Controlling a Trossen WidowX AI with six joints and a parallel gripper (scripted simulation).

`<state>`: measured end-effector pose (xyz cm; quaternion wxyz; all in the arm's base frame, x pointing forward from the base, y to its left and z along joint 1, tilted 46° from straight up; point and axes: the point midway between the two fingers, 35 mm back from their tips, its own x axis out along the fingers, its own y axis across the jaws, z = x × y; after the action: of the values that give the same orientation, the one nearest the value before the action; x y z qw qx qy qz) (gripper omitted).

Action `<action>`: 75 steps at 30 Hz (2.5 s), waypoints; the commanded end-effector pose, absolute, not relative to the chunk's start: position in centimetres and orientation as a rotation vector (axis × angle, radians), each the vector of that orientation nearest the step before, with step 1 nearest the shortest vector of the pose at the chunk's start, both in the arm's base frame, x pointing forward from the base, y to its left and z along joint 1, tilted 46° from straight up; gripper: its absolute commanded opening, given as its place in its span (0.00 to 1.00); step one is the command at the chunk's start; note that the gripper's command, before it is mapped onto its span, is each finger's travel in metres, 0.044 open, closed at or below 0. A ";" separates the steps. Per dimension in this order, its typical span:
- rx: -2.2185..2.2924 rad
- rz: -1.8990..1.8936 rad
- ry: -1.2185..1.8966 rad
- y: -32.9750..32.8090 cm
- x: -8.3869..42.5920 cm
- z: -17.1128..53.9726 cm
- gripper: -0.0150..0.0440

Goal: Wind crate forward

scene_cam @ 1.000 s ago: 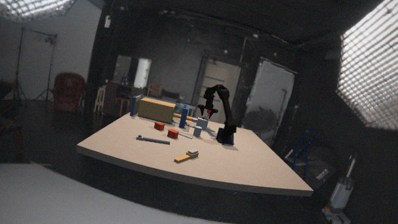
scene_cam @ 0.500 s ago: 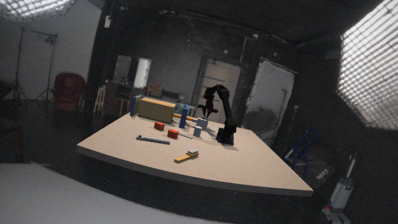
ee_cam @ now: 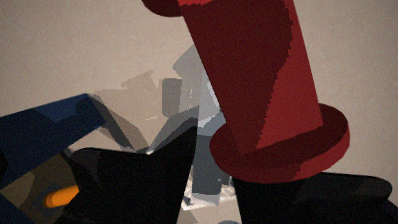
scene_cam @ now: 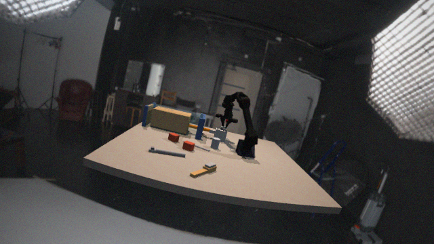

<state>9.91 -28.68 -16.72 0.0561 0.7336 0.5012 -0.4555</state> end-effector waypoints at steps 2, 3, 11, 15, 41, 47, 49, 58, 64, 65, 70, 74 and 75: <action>2.185 -1.421 1.505 -28.7 10.0 -16.4 0.25; 2.176 -1.428 1.501 -28.7 10.0 -16.4 0.25; 2.117 -1.469 1.485 -28.7 10.2 -16.0 0.25; 2.128 -1.458 1.489 -28.7 10.2 -16.0 0.25; 2.195 -1.615 1.447 -28.1 9.7 -16.0 0.25; 2.212 -1.656 1.434 -28.0 9.6 -15.9 0.25; 2.232 -1.704 1.419 -27.9 9.5 -15.8 0.25; 2.273 -1.810 1.381 -27.7 9.2 -15.6 0.25; 2.297 -1.876 1.356 -27.5 9.1 -15.4 0.25; 2.303 -1.895 1.349 -27.4 9.0 -15.4 0.25; 2.310 -1.912 1.342 -27.4 9.0 -15.3 0.25; 2.336 -1.993 1.308 -27.2 8.9 -15.2 0.25; 2.336 -1.993 1.308 -27.2 8.9 -15.2 0.25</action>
<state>8.90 -27.34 -15.17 -0.0862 0.6983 0.3978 -0.5888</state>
